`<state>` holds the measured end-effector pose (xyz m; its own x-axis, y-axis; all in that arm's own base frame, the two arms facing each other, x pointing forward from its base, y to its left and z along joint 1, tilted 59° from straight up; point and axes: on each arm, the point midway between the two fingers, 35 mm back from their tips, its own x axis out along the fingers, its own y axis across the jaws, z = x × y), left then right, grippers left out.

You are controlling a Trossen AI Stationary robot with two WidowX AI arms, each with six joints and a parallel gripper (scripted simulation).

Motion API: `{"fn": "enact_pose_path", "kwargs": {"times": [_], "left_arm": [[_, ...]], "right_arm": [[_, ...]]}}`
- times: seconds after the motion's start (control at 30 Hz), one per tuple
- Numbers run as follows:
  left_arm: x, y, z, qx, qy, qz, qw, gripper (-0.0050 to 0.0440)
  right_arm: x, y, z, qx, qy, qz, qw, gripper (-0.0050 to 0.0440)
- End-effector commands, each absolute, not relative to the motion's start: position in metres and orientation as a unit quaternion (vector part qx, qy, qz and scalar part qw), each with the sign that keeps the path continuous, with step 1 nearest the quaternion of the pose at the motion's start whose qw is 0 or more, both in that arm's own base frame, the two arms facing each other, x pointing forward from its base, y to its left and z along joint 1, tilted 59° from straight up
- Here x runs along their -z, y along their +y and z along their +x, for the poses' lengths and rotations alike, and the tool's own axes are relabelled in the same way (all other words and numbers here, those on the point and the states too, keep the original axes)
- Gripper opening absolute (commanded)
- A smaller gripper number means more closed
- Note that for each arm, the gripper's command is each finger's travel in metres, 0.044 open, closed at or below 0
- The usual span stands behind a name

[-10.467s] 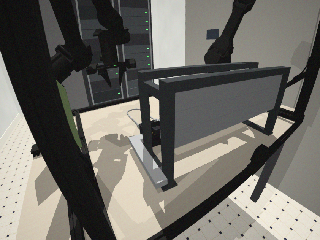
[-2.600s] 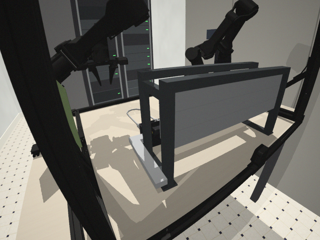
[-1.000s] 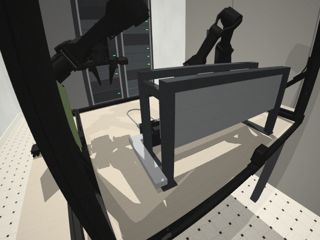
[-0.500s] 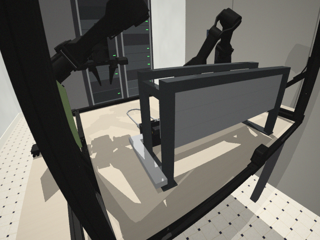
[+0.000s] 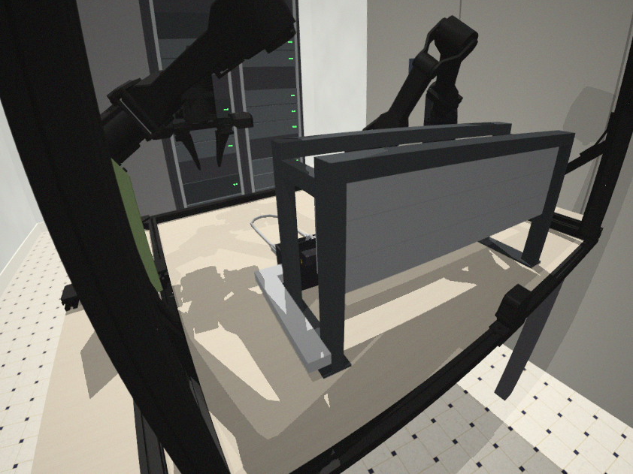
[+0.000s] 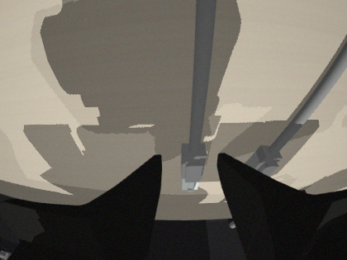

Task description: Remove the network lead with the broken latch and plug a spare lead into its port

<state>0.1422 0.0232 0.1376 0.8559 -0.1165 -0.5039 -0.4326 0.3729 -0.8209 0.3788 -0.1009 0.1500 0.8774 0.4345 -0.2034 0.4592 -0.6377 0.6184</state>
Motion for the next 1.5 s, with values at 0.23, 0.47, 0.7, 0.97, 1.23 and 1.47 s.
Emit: {"fn": "enact_pose_path", "kwargs": {"times": [0.23,0.47,0.7,0.97,1.23,1.47], "left_arm": [[-0.1376,0.0232,0.1422,-0.100,0.249,-0.551,0.790,0.0176],[-0.1376,0.0232,0.1422,-0.100,0.249,-0.551,0.790,0.0176],[-0.1376,0.0232,0.1422,-0.100,0.249,-0.551,0.790,0.0176],[-0.1376,0.0232,0.1422,-0.100,0.249,-0.551,0.790,0.0176],[-0.1376,0.0232,0.1422,-0.100,0.249,-0.551,0.790,0.0176],[-0.1376,0.0232,0.1422,-0.100,0.249,-0.551,0.790,0.0176]], "right_arm": [[-0.1473,-0.1004,0.3802,0.021,0.247,0.905,0.345,0.0176],[-0.1473,-0.1004,0.3802,0.021,0.247,0.905,0.345,0.0176],[-0.1473,-0.1004,0.3802,0.021,0.247,0.905,0.345,0.0176],[-0.1473,-0.1004,0.3803,0.021,0.247,0.905,0.345,0.0176],[-0.1473,-0.1004,0.3803,0.021,0.247,0.905,0.345,0.0176],[-0.1500,-0.1009,0.3788,0.018,0.247,0.905,0.346,0.0000]]}}
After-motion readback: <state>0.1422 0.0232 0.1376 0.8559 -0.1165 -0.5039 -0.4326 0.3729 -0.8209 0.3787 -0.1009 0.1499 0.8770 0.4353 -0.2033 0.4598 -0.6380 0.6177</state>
